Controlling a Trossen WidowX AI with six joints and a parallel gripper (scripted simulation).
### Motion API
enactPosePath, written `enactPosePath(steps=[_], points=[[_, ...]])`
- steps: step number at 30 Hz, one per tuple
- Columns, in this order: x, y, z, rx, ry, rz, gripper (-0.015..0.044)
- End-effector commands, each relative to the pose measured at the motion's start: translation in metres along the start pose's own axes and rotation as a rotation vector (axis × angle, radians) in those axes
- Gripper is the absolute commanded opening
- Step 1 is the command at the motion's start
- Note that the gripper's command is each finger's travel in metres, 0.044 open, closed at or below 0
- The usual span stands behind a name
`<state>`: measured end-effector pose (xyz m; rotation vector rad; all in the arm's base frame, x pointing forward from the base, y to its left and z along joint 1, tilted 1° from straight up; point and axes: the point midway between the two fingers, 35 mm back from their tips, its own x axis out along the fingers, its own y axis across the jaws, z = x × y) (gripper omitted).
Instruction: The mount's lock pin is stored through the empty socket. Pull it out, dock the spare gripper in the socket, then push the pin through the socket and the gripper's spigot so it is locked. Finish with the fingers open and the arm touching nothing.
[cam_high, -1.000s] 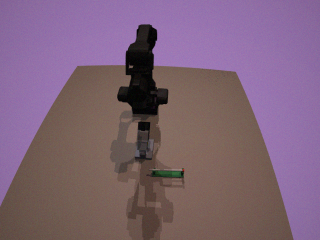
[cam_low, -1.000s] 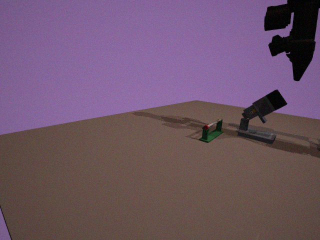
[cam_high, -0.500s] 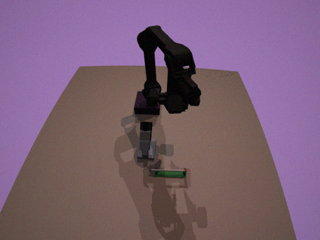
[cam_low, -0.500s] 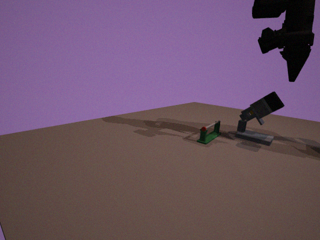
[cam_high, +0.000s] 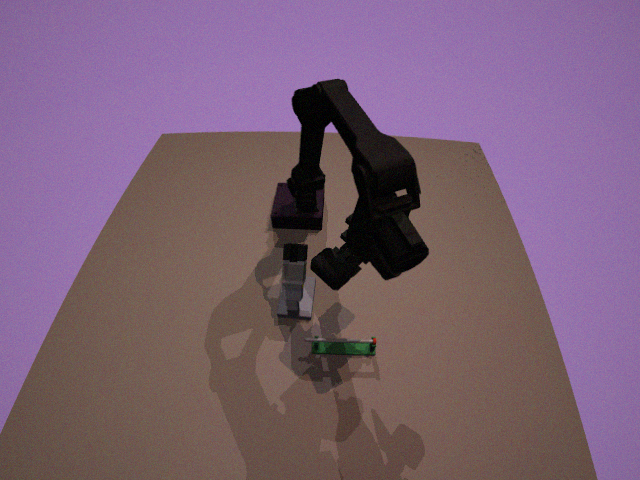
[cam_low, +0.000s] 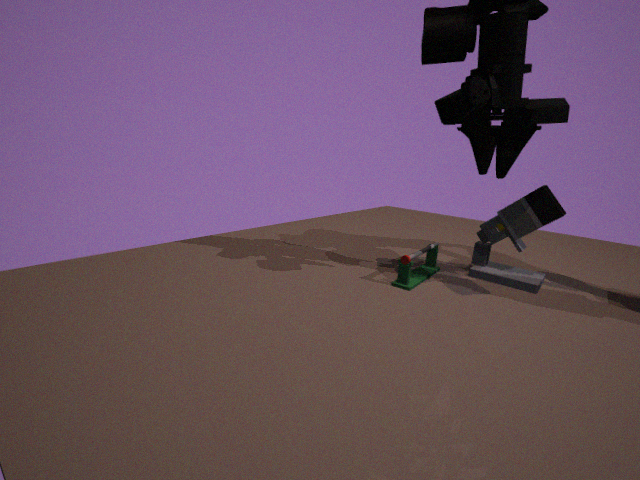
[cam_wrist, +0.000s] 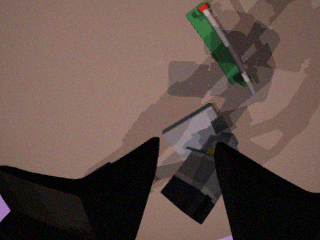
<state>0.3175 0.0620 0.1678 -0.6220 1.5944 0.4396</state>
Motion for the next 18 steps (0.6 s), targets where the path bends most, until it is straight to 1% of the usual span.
enactPosePath(steps=[1, 4, 18], points=[[0.022, -0.046, 0.037, -0.503, 0.054, -0.074, 0.018], [0.035, -0.064, 0.05, -0.709, 0.092, -0.089, 0.018], [0.036, -0.071, 0.057, -0.724, 0.094, -0.09, 0.018]])
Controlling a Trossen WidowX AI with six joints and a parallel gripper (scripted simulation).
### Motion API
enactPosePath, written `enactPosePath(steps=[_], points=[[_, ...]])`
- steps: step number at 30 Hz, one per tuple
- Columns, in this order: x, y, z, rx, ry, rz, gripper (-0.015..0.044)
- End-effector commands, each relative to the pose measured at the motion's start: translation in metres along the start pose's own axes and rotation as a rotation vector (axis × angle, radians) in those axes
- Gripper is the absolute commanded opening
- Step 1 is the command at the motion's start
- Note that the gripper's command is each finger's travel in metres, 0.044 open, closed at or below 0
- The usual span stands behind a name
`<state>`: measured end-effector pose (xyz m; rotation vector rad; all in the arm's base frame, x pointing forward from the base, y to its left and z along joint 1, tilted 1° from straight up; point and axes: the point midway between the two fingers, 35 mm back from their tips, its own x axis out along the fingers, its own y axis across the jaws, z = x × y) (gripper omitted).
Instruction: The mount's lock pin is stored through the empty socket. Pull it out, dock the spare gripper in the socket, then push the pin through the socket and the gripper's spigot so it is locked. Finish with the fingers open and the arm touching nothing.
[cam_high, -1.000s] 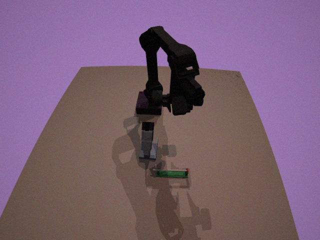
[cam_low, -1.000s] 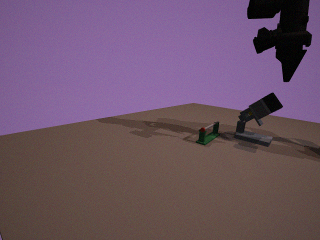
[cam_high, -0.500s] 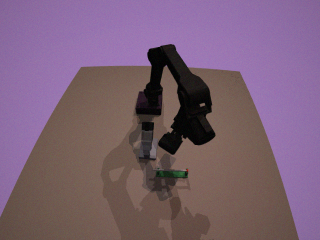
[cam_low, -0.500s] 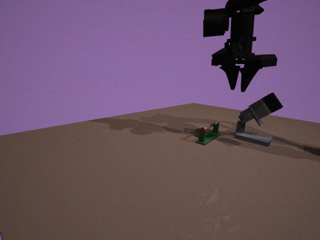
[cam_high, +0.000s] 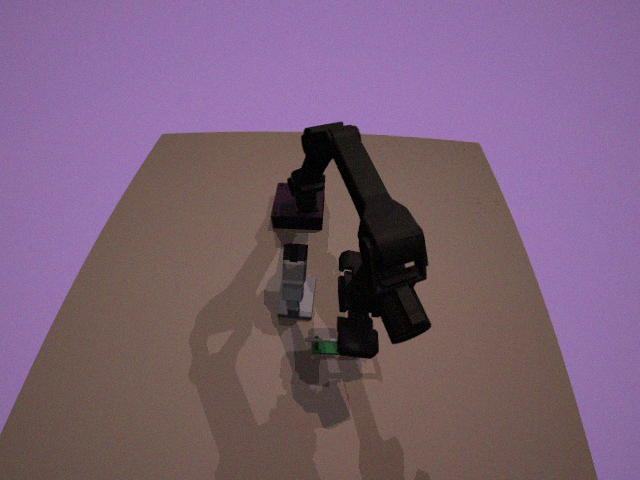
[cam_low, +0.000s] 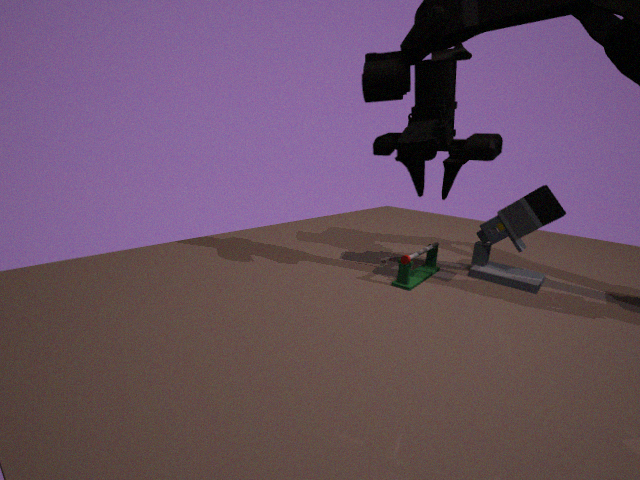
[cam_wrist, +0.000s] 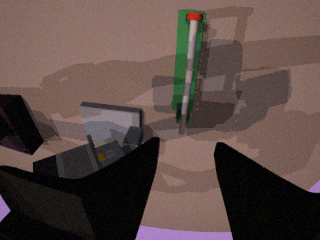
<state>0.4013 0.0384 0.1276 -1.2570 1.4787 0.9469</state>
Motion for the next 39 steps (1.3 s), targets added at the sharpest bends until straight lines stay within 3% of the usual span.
enactPosePath(steps=[1, 14, 39], points=[[-0.001, -0.004, -0.001, -0.005, 0.001, -0.011, 0.018], [0.062, -0.005, 0.017, -0.005, 0.0, -0.011, 0.018], [0.097, -0.005, 0.028, -0.005, 0.0, -0.011, 0.018]])
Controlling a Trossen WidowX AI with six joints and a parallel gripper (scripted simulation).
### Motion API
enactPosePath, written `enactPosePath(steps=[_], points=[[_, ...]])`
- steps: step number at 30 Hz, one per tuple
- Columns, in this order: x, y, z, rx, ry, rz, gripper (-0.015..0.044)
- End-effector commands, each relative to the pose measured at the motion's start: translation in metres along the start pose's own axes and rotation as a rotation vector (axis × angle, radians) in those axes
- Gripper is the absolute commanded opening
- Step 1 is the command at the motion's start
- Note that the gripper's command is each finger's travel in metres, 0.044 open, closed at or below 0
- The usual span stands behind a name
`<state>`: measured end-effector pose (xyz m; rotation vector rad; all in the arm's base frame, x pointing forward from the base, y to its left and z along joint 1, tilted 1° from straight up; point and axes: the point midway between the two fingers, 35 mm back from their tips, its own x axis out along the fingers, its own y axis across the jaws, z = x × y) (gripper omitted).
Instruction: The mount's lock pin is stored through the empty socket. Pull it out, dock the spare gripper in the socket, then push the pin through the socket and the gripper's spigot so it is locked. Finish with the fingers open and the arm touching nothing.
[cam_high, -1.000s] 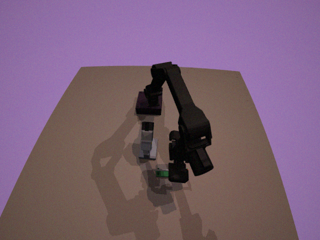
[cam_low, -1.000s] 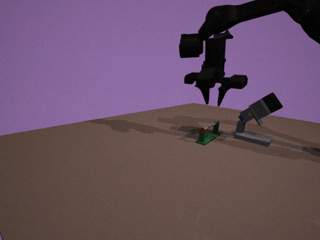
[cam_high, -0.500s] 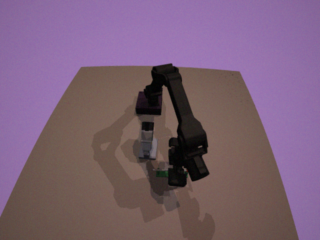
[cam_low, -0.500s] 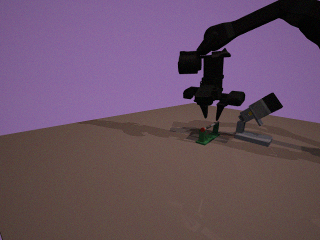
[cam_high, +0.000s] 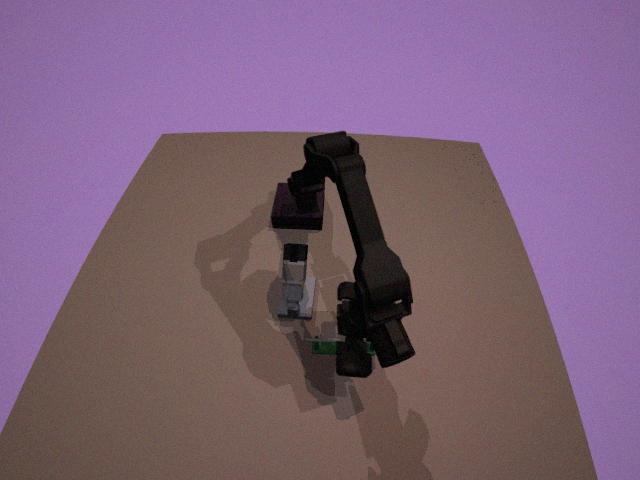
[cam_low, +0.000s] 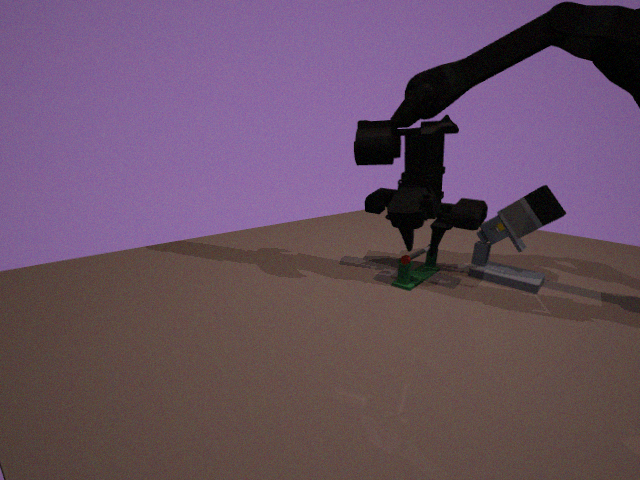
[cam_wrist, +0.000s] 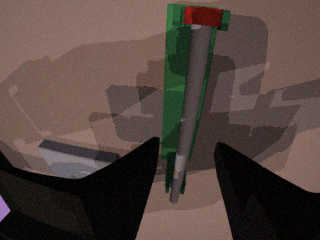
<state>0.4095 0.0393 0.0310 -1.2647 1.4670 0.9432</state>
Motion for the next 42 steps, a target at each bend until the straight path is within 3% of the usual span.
enactPosePath(steps=[1, 17, 23, 34, 42], points=[[0.006, 0.001, 0.001, -0.002, 0.003, 0.001, 0.018], [0.028, 0.003, 0.007, -0.002, 0.003, 0.001, 0.018], [0.028, 0.003, 0.007, -0.002, 0.003, 0.001, 0.0023], [0.027, 0.003, 0.007, -0.002, 0.003, 0.001, 0.0], [0.005, 0.001, 0.002, -0.002, 0.003, 0.001, 0.0]])
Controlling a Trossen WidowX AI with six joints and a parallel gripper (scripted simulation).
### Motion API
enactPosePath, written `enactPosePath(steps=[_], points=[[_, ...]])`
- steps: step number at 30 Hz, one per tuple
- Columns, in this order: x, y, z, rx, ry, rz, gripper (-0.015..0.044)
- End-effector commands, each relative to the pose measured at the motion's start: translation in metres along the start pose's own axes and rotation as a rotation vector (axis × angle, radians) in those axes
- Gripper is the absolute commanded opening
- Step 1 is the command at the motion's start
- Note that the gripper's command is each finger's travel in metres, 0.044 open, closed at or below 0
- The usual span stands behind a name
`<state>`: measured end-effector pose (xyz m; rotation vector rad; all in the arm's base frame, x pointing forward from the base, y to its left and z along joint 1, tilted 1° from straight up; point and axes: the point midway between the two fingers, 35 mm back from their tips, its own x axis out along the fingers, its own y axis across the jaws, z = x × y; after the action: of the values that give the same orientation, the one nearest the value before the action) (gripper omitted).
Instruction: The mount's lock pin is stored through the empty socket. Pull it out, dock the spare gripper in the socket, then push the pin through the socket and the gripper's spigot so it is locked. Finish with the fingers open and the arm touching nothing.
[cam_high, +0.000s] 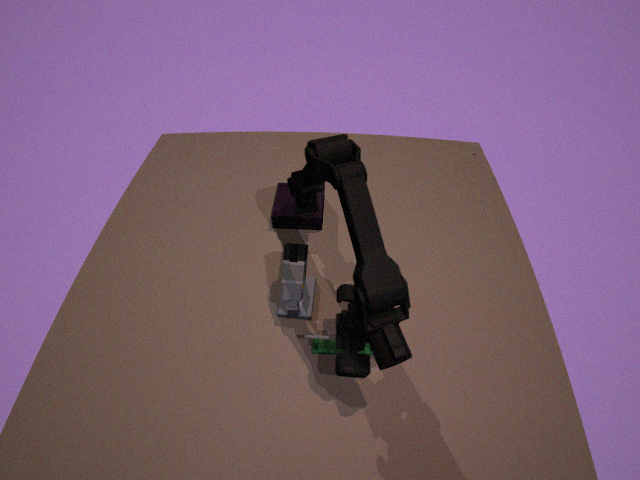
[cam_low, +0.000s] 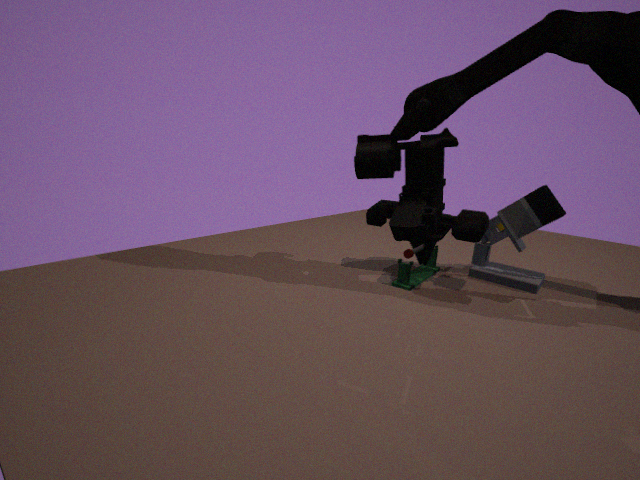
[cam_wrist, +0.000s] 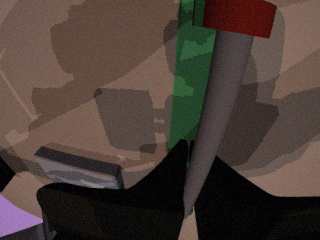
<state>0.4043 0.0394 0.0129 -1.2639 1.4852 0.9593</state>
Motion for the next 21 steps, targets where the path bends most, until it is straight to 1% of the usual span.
enactPosePath(steps=[1, 13, 16, 17, 21], points=[[-0.016, -0.004, -0.003, 0.006, -0.005, -0.019, 0.0], [-0.055, -0.002, -0.014, 0.006, -0.005, -0.019, 0.0], [-0.057, -0.001, -0.015, 0.006, -0.005, -0.019, 0.0], [-0.051, 0.0, -0.013, 0.002, -0.004, -0.009, 0.0006], [-0.051, 0.0, -0.013, 0.002, -0.004, -0.009, 0.0]])
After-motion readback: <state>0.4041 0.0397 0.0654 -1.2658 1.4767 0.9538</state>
